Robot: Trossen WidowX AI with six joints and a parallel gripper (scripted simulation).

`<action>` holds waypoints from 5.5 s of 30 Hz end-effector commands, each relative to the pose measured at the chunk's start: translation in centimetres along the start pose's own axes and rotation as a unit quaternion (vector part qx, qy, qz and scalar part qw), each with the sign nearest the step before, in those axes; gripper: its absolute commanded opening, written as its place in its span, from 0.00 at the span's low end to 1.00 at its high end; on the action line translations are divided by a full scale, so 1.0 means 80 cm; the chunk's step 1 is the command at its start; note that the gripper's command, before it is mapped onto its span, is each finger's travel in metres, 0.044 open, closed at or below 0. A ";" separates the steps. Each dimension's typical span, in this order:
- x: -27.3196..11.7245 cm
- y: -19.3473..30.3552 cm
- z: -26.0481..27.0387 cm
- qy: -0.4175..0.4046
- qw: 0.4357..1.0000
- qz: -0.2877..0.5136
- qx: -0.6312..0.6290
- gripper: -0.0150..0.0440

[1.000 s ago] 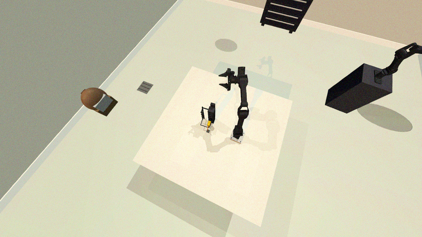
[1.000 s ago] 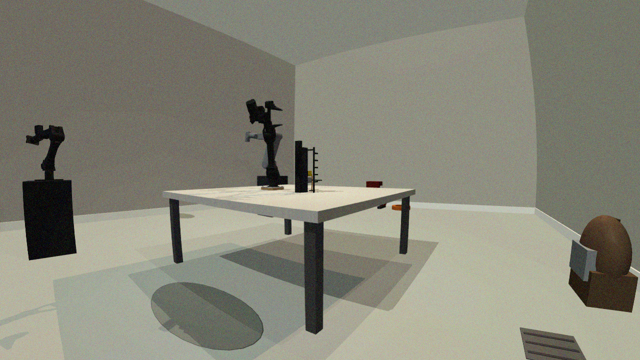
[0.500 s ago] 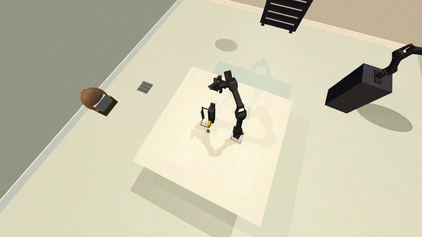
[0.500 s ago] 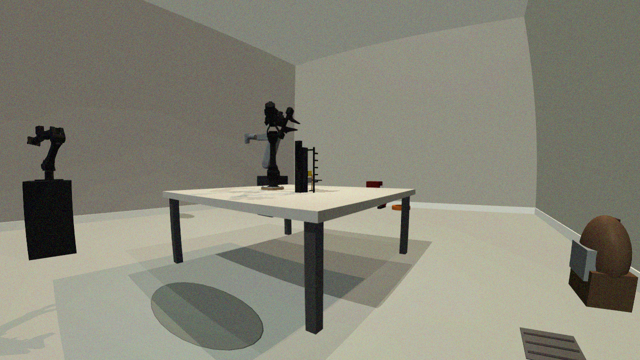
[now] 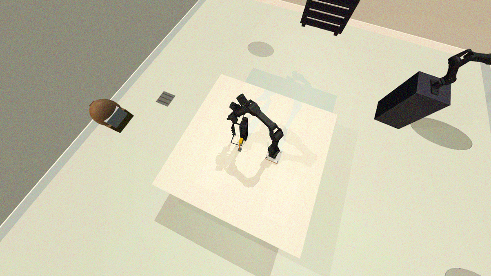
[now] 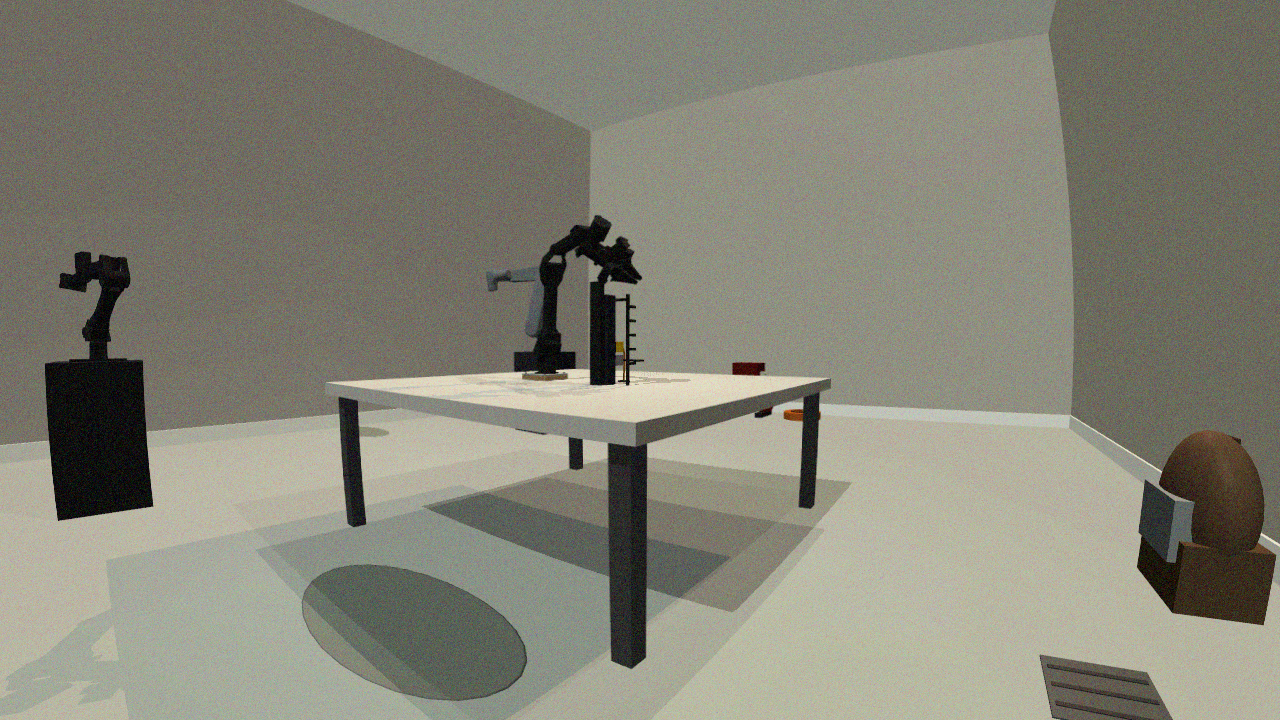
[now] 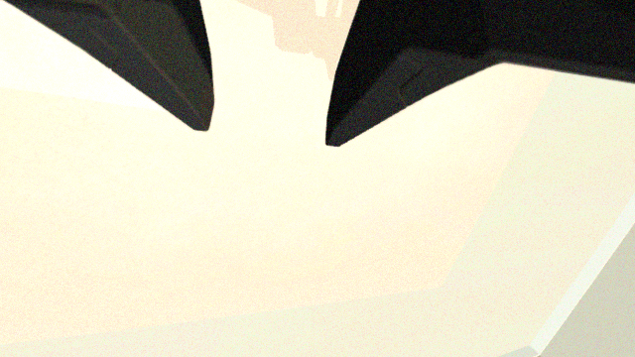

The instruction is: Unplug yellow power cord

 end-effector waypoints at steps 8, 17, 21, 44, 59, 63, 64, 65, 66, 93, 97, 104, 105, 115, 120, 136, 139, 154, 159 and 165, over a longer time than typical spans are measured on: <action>0.087 0.097 0.099 -0.008 0.922 0.142 -0.361 0.53; 0.106 0.220 0.087 -0.066 0.723 0.352 -0.591 0.53; 0.094 0.270 0.076 -0.121 0.598 0.441 -0.658 0.53; 0.092 0.269 0.068 -0.124 0.592 0.445 -0.661 0.53; 0.080 0.261 0.040 -0.123 0.591 0.445 -0.661 0.53; 0.077 0.259 0.033 -0.123 0.591 0.445 -0.661 0.53; 0.077 0.258 0.032 -0.123 0.591 0.445 -0.661 0.53; 0.076 0.258 0.031 -0.123 0.591 0.445 -0.661 0.53; 0.076 0.258 0.030 -0.123 0.591 0.445 -0.661 0.53; 0.083 0.266 0.026 -0.123 0.594 0.445 -0.659 0.26; 0.084 0.267 0.029 -0.123 0.594 0.445 -0.659 0.25; 0.090 0.270 0.041 -0.123 0.594 0.445 -0.659 0.25; 0.091 0.270 0.043 -0.123 0.594 0.445 -0.659 0.25; 0.099 0.275 0.061 -0.124 0.593 0.444 -0.660 0.25; 0.102 0.278 0.070 -0.124 0.593 0.444 -0.660 0.25; 0.100 0.282 0.074 -0.123 0.595 0.449 -0.655 0.52; 0.100 0.282 0.074 -0.123 0.595 0.449 -0.655 0.53; 0.094 0.275 0.079 -0.124 0.592 0.445 -0.661 0.53; 0.091 0.272 0.072 -0.124 0.592 0.445 -0.661 0.53; 0.088 0.268 0.061 -0.124 0.591 0.445 -0.661 0.53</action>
Point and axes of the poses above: the point midway between the two fingers, 35 mm back from their tips, its own x axis out along the fingers, its own z axis across the jaws, y = z × x, the point moved 1 cm from there along -x, back along the fingers, and after that the axes turned 1 degree about x, right-handed, at the moved point
